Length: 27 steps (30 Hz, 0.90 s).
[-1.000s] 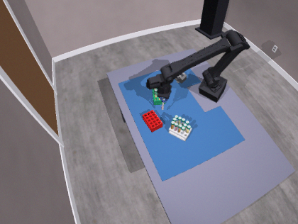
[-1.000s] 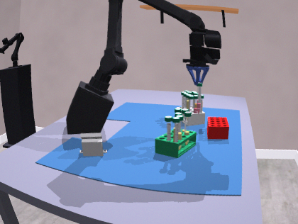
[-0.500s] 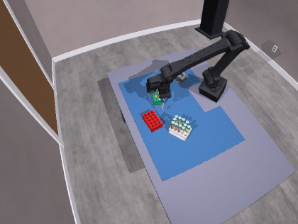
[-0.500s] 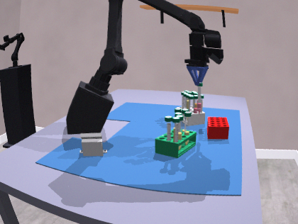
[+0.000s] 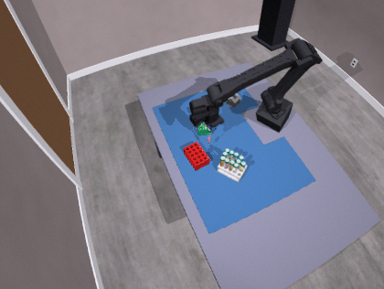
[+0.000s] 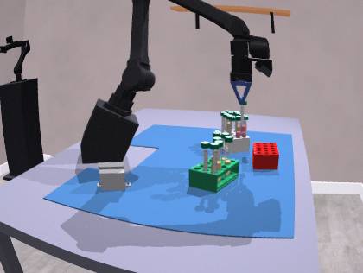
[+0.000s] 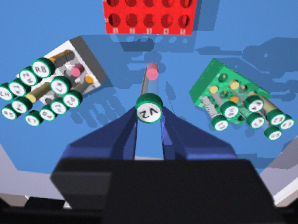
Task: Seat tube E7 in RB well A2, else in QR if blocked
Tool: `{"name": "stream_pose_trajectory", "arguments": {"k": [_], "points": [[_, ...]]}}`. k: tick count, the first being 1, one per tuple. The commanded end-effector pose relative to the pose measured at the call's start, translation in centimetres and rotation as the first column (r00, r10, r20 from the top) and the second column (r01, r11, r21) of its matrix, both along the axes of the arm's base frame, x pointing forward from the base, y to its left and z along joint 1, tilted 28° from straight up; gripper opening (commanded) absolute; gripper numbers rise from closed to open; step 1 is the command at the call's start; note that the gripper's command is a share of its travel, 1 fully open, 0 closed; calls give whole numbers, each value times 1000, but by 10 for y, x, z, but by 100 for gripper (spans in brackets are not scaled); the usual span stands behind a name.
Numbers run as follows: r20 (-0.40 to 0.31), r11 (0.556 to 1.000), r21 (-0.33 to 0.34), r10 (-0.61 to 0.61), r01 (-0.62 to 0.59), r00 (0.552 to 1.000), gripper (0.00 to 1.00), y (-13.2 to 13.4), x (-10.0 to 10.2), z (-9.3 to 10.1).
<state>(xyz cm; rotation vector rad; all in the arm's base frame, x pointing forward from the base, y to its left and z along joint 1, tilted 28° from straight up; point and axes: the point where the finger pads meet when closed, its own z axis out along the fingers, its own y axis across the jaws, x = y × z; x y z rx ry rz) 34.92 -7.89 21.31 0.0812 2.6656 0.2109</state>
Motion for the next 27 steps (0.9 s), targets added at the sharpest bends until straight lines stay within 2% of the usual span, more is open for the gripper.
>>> {"name": "stream_pose_trajectory", "arguments": {"k": [1, 8, 11, 27], "points": [[25, 988, -71, 139, -137, 990, 0, 2, 3, -2], [31, 942, -160, 303, -294, 953, 0, 2, 3, -2], [52, 946, -175, 286, -273, 957, 0, -8, -5, 3], [35, 947, -166, 285, -276, 958, 0, -34, -40, -20]]}}
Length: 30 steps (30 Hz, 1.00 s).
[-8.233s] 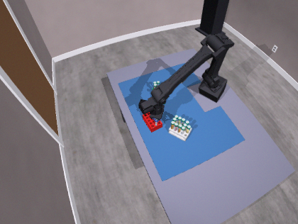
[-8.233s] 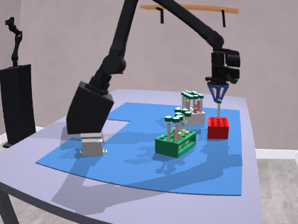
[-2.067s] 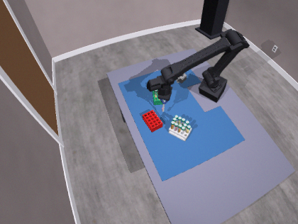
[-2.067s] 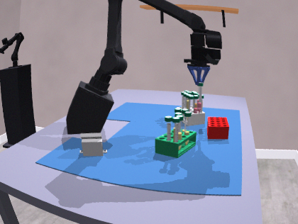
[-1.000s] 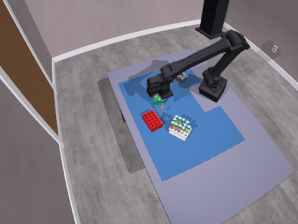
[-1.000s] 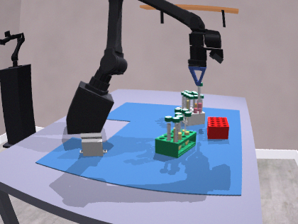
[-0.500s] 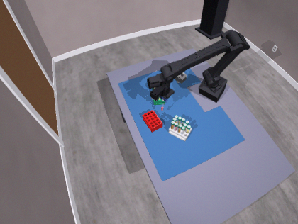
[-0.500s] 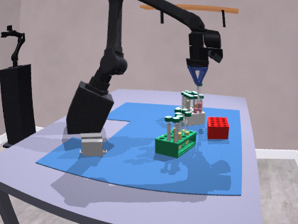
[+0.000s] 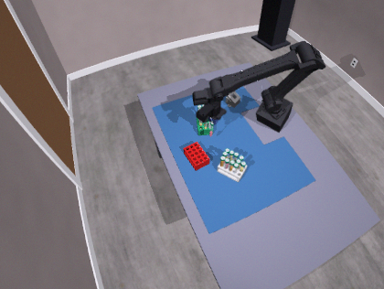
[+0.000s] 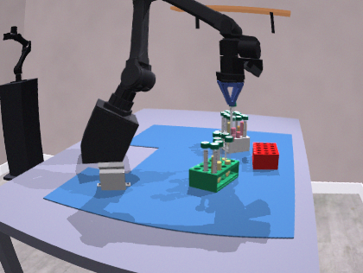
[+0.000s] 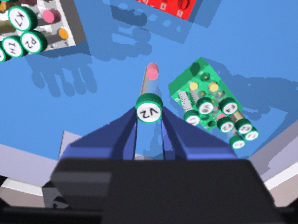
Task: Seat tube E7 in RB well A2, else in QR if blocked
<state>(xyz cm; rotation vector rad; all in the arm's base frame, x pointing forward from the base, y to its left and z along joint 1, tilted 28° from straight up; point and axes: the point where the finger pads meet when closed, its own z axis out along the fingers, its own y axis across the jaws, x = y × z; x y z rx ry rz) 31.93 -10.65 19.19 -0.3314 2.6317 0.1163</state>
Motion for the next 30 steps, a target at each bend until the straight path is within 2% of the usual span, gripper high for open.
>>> {"name": "stream_pose_trajectory", "arguments": {"k": [1, 14, 22, 30], "points": [[16, 1000, -22, 11, -11, 1000, 0, -8, -12, 0], [9, 1000, -19, 11, -11, 1000, 0, -30, -38, -17], [-13, 1000, 0, 11, -11, 1000, 0, -46, -55, -37], [-12, 1000, 0, 10, -10, 1000, 0, -58, -69, -46]]}}
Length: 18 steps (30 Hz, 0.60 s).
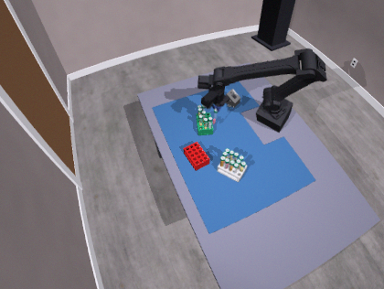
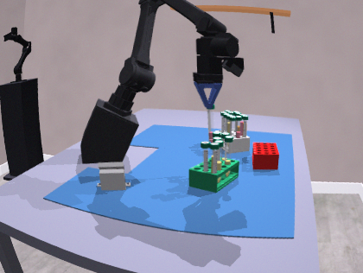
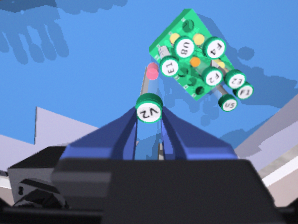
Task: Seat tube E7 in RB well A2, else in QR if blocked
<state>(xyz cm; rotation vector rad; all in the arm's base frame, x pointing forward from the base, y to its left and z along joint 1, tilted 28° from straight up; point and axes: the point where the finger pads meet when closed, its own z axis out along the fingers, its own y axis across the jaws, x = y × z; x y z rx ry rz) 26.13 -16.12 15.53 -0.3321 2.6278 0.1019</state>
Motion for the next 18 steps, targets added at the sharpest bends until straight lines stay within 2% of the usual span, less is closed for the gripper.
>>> {"name": "stream_pose_trajectory", "arguments": {"k": [1, 10, 14, 16, 18], "points": [[-17, 1000, 10, 12, -12, 1000, 0, -5, -13, -10], [-18, 1000, 10, 11, -11, 1000, 0, -20, -31, -21], [-18, 999, 9, 37, -37, 999, 0, -16, -23, -20], [14, 999, -35, 37, -36, 999, 0, -32, -9, 1], [16, 999, -34, 24, -24, 1000, 0, -35, -6, 3]]}}
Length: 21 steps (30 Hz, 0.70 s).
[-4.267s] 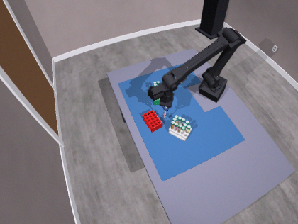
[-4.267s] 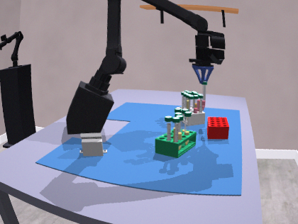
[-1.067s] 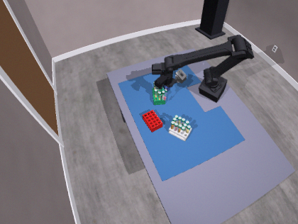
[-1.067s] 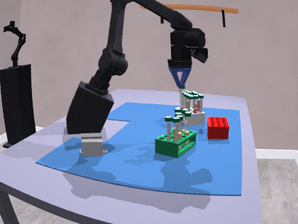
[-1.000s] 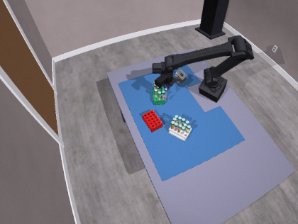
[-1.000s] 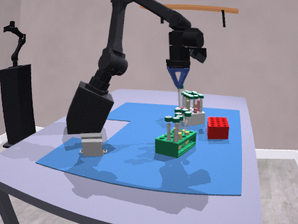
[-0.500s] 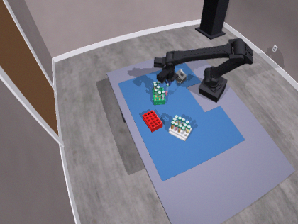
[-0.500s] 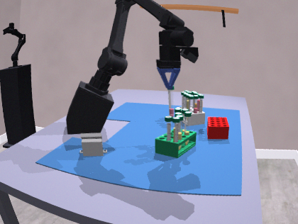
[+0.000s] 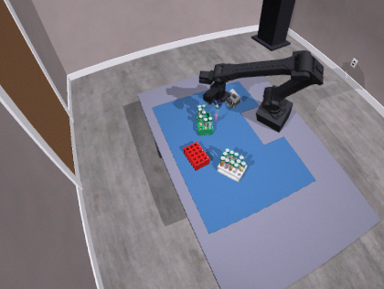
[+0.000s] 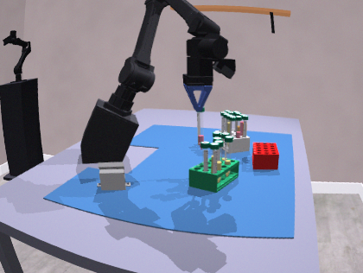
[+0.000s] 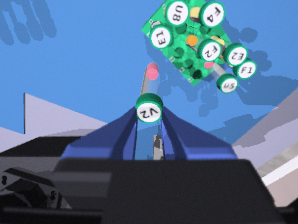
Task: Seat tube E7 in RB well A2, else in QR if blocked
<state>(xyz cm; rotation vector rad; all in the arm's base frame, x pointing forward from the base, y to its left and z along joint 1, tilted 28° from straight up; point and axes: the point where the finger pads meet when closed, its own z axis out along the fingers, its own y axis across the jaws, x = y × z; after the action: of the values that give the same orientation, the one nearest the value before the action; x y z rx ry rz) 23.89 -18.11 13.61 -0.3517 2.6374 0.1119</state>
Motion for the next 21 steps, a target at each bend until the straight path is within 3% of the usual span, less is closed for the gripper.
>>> {"name": "stream_pose_trajectory", "arguments": {"k": [1, 21], "points": [[30, 999, -35, 3, -2, 1000, 0, -16, 19, 22], [37, 999, -41, 3, -1, 999, 0, -33, 44, 32]]}}
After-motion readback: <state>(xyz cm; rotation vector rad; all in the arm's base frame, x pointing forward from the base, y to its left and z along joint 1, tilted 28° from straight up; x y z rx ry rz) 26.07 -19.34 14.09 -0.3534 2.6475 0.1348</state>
